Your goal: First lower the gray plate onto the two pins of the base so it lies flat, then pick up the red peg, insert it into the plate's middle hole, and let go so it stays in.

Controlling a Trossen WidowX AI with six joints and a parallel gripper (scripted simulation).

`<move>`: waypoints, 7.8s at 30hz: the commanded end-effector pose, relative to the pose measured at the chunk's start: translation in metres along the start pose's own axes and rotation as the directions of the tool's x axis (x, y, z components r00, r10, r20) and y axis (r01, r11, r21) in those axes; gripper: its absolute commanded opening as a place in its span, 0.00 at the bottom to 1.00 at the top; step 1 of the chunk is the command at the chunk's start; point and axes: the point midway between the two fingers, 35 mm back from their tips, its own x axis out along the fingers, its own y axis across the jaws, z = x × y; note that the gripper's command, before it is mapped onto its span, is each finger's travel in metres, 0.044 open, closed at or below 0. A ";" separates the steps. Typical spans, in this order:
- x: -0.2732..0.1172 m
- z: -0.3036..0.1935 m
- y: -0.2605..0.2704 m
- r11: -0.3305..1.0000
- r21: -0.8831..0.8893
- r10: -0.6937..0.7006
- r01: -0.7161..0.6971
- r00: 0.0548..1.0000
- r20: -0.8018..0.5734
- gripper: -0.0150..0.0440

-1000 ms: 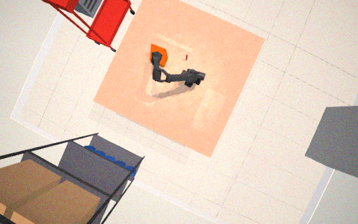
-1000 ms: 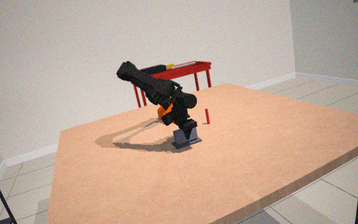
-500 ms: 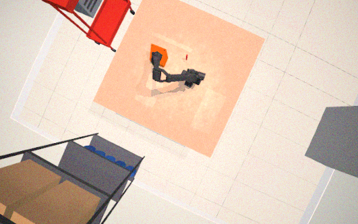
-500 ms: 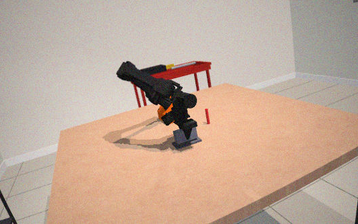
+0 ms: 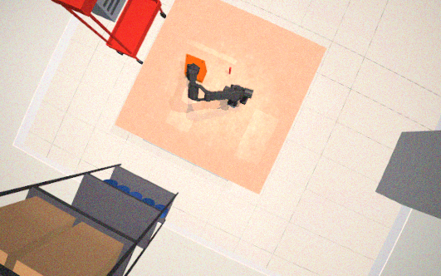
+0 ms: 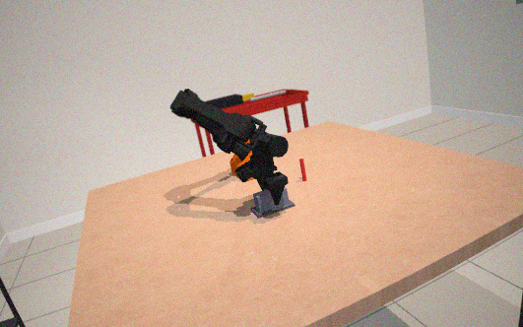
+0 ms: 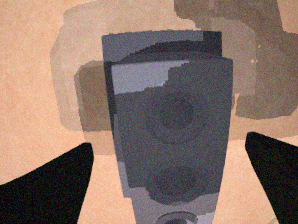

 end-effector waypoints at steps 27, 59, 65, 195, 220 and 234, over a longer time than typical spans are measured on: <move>-0.112 -0.174 -0.133 0.858 -0.514 0.001 -0.008 1.000 -0.013 1.00; -0.048 -0.178 -0.130 0.855 -0.519 0.003 -0.008 1.000 -0.011 1.00; -0.038 -0.178 -0.130 0.855 -0.519 0.003 -0.008 1.000 -0.011 1.00; -0.089 -0.058 -0.021 0.852 -0.522 0.009 -0.021 1.000 -0.025 0.25; -0.085 -0.001 0.000 0.857 -0.516 0.007 -0.007 1.000 -0.001 0.25; -0.085 -0.001 0.000 0.857 -0.516 0.007 -0.007 1.000 -0.001 0.25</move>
